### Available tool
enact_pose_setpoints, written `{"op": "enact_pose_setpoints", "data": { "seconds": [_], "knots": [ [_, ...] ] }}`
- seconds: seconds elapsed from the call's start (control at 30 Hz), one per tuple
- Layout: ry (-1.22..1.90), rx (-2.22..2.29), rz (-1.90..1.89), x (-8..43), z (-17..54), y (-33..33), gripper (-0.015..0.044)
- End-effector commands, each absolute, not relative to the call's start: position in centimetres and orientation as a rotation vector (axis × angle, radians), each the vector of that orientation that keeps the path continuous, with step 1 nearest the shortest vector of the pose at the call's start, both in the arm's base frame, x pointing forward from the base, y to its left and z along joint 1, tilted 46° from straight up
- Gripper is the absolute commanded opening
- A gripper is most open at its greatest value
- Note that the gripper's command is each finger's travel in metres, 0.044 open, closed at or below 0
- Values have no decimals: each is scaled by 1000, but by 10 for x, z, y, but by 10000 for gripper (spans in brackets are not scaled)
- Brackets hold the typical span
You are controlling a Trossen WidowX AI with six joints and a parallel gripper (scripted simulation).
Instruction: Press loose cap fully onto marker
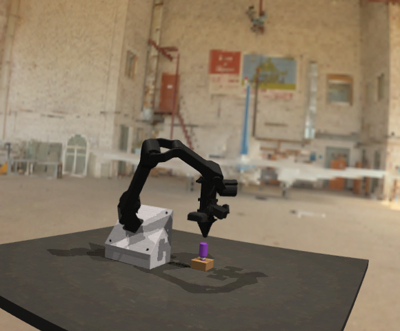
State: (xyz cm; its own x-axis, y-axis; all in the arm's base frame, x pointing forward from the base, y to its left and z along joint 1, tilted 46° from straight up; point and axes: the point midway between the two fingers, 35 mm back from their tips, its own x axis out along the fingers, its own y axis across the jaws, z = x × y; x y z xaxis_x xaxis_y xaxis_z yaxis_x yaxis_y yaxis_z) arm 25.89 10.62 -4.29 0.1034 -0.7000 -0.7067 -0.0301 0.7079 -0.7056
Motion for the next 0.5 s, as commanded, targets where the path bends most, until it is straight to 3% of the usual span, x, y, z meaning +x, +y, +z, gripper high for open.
{"op": "enact_pose_setpoints", "data": {
  "seconds": [0.0,0.47],
  "knots": [
    [1400,-670,-551,258,-47,100,0],
    [1400,-670,-552,260,-61,86,0]
  ]
}}
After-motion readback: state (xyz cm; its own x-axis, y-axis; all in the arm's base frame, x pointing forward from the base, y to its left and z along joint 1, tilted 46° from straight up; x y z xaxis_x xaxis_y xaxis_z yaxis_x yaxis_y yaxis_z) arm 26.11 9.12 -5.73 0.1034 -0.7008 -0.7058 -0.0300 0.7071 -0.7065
